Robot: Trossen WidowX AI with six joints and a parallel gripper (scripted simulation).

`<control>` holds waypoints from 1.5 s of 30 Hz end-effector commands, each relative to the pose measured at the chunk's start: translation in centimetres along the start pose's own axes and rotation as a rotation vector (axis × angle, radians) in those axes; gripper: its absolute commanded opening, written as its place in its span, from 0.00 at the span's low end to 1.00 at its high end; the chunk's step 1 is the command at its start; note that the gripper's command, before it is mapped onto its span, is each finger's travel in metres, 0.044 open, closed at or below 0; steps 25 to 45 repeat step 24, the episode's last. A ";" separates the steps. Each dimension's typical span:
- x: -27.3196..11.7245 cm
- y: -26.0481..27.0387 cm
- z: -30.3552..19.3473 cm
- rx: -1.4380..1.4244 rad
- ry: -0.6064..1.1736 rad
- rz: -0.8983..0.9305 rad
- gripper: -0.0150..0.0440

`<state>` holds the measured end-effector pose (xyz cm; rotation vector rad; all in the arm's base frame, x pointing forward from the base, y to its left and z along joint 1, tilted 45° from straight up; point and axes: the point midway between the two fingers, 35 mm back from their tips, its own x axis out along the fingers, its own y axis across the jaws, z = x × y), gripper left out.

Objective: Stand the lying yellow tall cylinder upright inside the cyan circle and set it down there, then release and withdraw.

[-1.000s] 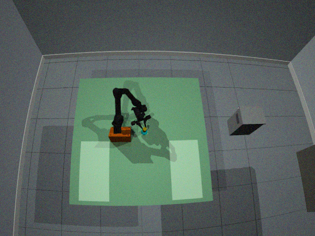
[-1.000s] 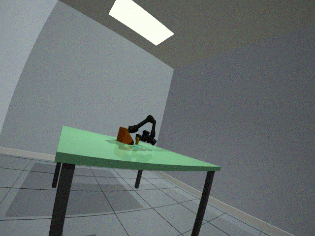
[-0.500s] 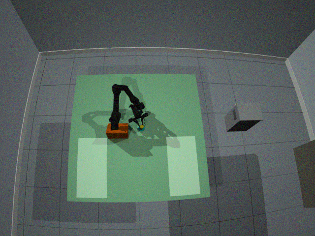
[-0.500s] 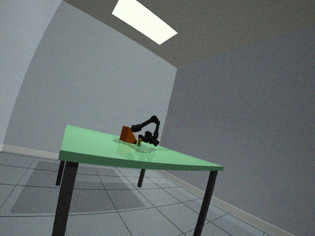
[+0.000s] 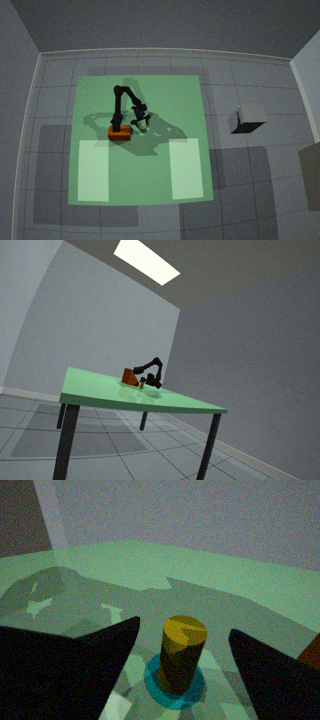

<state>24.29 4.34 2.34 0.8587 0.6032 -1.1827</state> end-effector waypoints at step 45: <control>-1.4 -0.5 8.1 -0.039 0.012 -0.026 0.93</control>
